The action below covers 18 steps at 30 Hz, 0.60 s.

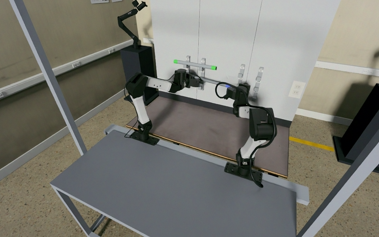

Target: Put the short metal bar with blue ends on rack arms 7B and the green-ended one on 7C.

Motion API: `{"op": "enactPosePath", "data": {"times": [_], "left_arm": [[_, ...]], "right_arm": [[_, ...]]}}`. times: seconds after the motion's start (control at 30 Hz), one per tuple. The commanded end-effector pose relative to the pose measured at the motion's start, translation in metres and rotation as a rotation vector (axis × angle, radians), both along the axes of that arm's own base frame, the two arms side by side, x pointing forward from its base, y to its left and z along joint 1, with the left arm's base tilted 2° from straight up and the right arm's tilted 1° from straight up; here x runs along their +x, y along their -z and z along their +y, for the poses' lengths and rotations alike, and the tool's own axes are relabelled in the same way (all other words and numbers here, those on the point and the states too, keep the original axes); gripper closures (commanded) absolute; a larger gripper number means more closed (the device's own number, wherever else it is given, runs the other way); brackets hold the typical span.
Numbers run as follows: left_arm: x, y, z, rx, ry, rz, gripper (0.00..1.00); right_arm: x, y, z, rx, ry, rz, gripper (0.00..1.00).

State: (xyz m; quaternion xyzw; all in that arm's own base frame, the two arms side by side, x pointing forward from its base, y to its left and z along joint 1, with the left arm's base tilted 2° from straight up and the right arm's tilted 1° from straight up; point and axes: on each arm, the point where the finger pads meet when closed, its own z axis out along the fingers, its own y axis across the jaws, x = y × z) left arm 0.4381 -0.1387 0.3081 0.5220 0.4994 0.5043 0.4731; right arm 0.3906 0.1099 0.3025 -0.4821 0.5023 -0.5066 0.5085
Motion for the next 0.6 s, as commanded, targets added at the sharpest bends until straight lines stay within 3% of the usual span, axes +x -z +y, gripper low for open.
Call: {"op": "enactPosePath", "data": {"times": [0.0,0.57], "left_arm": [[-0.008,-0.027,0.012,-0.071,0.012,-0.071,1.0],[-0.008,-0.028,0.045,-0.071,0.012,-0.071,1.0]], "right_arm": [[-0.003,0.006,-0.003,-0.013,-0.004,0.022,0.0],[-0.003,0.006,-0.003,-0.013,-0.004,0.022,0.0]]}}
